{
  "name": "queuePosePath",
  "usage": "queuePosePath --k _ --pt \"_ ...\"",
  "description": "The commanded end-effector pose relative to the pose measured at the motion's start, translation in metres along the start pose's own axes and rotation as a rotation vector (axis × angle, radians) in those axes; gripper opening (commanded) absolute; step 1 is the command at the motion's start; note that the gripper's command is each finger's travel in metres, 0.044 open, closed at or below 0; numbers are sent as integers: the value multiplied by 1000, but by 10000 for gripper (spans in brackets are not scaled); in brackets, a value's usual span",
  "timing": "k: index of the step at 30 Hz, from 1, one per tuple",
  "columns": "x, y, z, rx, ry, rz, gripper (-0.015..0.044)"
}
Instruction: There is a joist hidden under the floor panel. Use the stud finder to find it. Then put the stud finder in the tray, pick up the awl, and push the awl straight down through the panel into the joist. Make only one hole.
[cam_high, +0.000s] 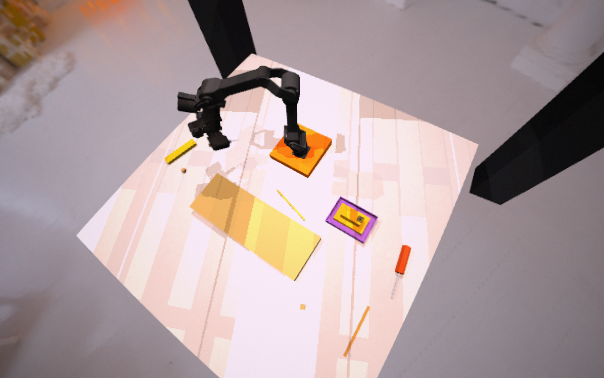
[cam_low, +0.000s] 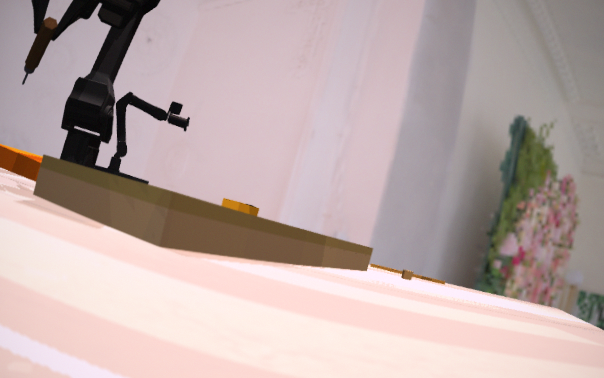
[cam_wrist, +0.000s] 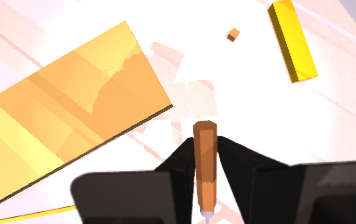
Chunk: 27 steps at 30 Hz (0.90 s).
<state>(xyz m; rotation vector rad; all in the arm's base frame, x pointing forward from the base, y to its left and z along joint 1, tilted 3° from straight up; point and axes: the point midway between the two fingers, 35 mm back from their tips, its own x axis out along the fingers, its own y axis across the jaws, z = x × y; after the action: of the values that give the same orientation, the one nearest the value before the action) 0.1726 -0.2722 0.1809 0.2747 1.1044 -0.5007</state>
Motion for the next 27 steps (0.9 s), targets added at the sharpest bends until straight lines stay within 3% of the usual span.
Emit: queuePosePath --k 1,27 --pt "-11 -5 -2 59 -94 -18 0" --pt "-71 -22 -28 283 -629 -138 0"
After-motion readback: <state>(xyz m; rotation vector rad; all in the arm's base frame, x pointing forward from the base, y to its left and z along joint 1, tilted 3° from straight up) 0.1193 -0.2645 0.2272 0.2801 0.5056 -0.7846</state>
